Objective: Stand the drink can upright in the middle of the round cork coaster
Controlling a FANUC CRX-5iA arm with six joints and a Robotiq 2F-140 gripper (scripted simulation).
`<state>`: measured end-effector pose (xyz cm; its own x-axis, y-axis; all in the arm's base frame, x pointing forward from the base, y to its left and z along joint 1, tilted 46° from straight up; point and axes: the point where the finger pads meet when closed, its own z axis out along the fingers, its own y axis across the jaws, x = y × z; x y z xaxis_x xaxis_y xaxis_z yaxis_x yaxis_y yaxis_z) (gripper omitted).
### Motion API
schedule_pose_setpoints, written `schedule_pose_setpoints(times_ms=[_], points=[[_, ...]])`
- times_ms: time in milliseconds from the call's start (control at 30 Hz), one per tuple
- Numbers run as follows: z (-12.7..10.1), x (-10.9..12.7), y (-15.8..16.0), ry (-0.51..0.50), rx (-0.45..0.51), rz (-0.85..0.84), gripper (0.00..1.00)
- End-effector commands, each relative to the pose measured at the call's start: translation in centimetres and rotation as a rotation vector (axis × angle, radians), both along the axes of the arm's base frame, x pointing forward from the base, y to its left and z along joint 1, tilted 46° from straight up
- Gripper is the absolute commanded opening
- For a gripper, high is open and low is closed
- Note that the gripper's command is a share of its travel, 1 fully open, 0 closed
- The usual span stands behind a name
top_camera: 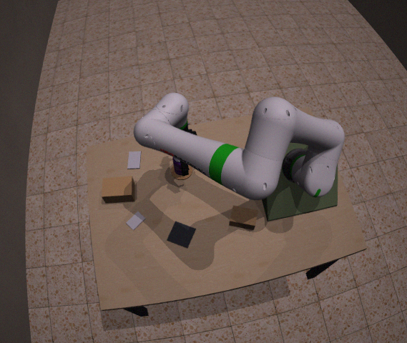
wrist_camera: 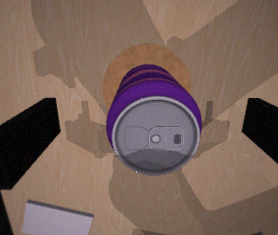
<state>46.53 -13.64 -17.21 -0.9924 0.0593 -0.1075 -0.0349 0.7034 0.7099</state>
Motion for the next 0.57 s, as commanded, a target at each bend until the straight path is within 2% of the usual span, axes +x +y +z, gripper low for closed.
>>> schedule_pose_setpoints(times_ms=[0, 167, 333, 533], points=[[0.0, 0.0, -0.1, -0.001, -0.001, -0.001, 1.00], [0.6, -0.1, -0.7, -0.001, -0.001, -0.001, 1.00], [6.5, -1.3, -6.6, 0.001, -0.004, -0.001, 1.00], [7.0, -1.4, -7.1, 0.001, -0.004, -0.001, 1.00]])
